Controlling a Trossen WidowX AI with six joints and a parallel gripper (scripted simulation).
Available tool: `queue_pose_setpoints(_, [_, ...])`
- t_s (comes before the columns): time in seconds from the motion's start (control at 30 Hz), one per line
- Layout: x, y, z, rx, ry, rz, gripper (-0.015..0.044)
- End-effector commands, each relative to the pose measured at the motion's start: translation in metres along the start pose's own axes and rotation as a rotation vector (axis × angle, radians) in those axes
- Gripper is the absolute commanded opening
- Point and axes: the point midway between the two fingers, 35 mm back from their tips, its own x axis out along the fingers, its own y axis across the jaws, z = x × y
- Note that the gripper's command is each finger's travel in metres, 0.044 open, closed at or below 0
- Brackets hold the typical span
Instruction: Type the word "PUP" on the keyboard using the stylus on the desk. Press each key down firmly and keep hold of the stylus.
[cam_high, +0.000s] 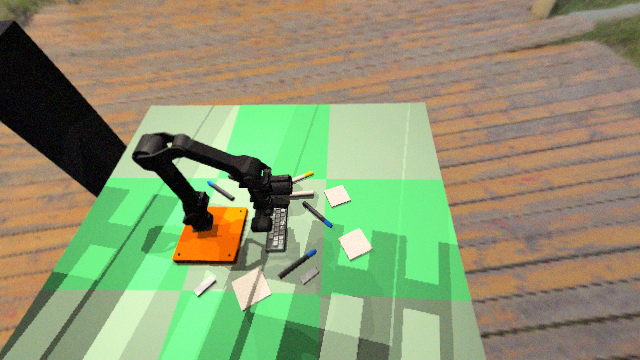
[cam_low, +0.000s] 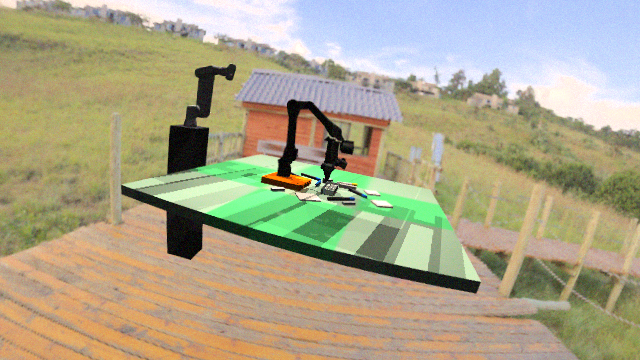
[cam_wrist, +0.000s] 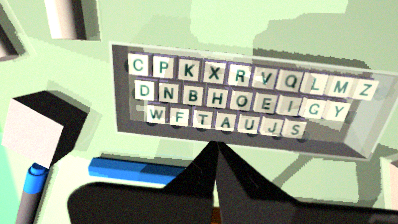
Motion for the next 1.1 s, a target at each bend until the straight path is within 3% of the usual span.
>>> queue_pose_setpoints(0.0, [-0.001,0.014,-0.002,0.009,-0.003,-0.001,0.0])
queue_pose_setpoints(0.3, [-0.003,0.014,-0.002,0.009,-0.003,-0.001,0.0])
queue_pose_setpoints(0.5, [-0.061,0.014,-0.002,0.009,-0.003,-0.001,0.0])
queue_pose_setpoints(0.77, [-0.057,0.015,0.0,0.006,-0.011,0.001,0.0])
queue_pose_setpoints(0.87, [-0.057,0.016,-0.001,0.024,-0.01,0.007,0.0079])
queue_pose_setpoints(0.97, [-0.048,0.024,-0.009,0.267,0.008,0.087,0.015])
queue_pose_setpoints(1.07, [-0.039,0.036,-0.02,0.58,0.058,0.185,0.015])
